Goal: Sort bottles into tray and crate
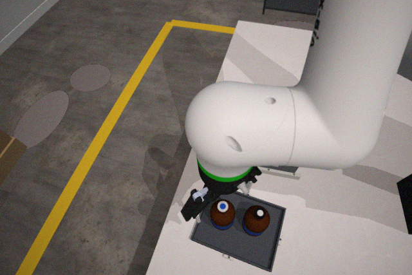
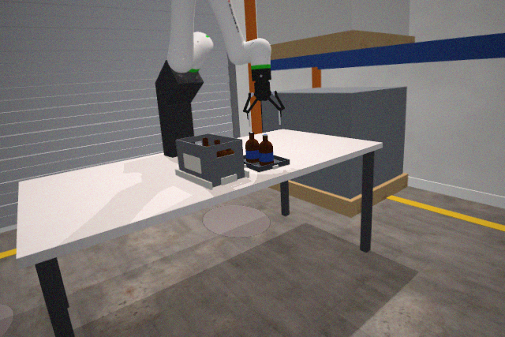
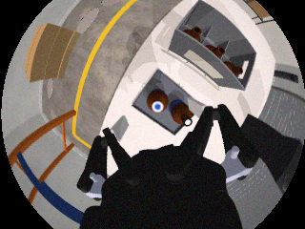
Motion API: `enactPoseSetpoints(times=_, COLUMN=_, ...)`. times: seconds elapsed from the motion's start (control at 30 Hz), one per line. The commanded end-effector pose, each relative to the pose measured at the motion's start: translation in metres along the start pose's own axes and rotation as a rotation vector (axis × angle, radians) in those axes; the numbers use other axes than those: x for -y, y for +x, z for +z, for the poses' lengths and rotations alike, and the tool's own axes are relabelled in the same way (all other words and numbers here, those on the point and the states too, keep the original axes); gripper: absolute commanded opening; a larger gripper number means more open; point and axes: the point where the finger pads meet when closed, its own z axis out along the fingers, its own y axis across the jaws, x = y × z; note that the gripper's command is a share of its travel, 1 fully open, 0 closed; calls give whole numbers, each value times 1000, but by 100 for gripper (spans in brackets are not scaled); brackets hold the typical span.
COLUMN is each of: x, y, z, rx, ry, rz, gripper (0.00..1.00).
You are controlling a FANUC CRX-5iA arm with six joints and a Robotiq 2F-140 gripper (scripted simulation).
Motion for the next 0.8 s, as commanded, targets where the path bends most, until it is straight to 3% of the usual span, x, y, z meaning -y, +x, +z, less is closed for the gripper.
enactPoseSetpoints(times=0.0, x=2, y=1, z=-5, rx=5, ry=-15, rz=-1, gripper=100)
enactPoseSetpoints(times=0.17, x=1, y=0, z=-9, rx=3, ry=-11, rz=-1, gripper=100)
enactPoseSetpoints(times=0.63, x=2, y=1, z=-56, rx=3, ry=-11, rz=-1, gripper=100)
enactPoseSetpoints(times=0.77, x=1, y=0, z=-54, rx=3, ry=-7, rz=0, gripper=100)
